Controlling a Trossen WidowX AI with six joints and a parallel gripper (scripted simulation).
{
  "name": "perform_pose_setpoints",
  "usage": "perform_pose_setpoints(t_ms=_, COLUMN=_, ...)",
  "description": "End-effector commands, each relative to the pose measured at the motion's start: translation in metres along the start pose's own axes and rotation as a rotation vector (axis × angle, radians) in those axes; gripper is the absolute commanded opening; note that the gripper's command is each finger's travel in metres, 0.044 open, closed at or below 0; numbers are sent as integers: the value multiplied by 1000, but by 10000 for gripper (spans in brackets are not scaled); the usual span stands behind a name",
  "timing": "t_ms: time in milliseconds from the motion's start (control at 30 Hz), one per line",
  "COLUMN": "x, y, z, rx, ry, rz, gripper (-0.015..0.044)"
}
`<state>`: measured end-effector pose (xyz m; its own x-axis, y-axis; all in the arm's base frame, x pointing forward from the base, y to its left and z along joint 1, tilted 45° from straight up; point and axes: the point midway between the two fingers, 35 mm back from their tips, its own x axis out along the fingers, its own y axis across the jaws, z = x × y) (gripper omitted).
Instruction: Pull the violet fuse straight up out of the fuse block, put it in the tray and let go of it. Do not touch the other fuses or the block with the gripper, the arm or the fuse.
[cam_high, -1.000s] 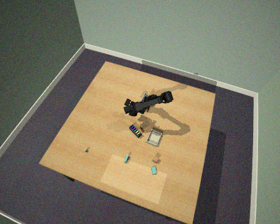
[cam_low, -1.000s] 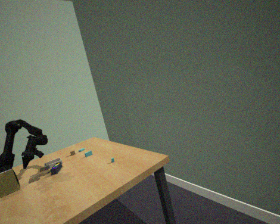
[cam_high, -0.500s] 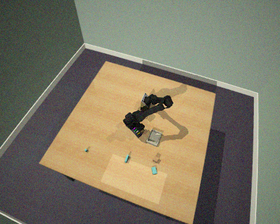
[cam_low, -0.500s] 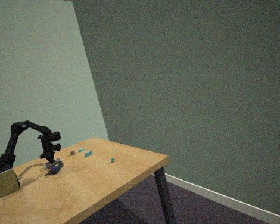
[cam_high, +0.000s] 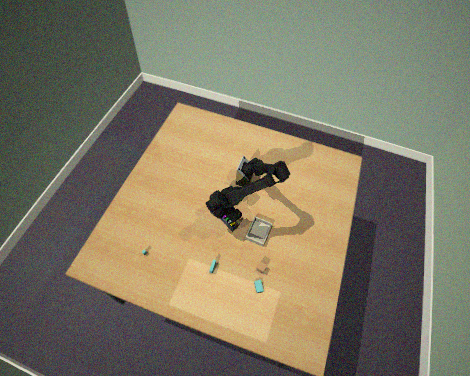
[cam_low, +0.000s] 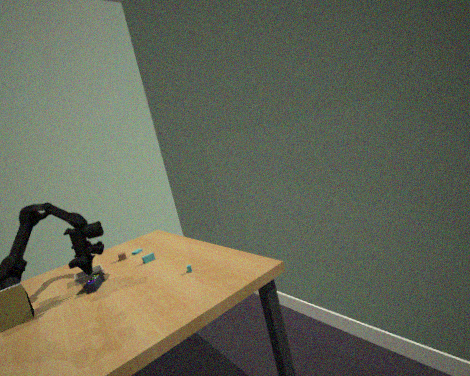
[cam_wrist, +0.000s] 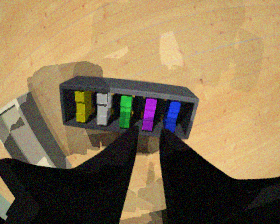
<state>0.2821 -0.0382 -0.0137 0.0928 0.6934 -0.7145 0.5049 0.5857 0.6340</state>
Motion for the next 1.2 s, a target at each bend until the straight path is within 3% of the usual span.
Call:
perform_pose_setpoints(t_ms=0, x=5, y=0, z=-1, rx=6, ry=2, rz=4, gripper=74)
perform_pose_setpoints(t_ms=1167, x=30, y=-1, z=-1, rx=6, ry=3, rz=5, gripper=74)
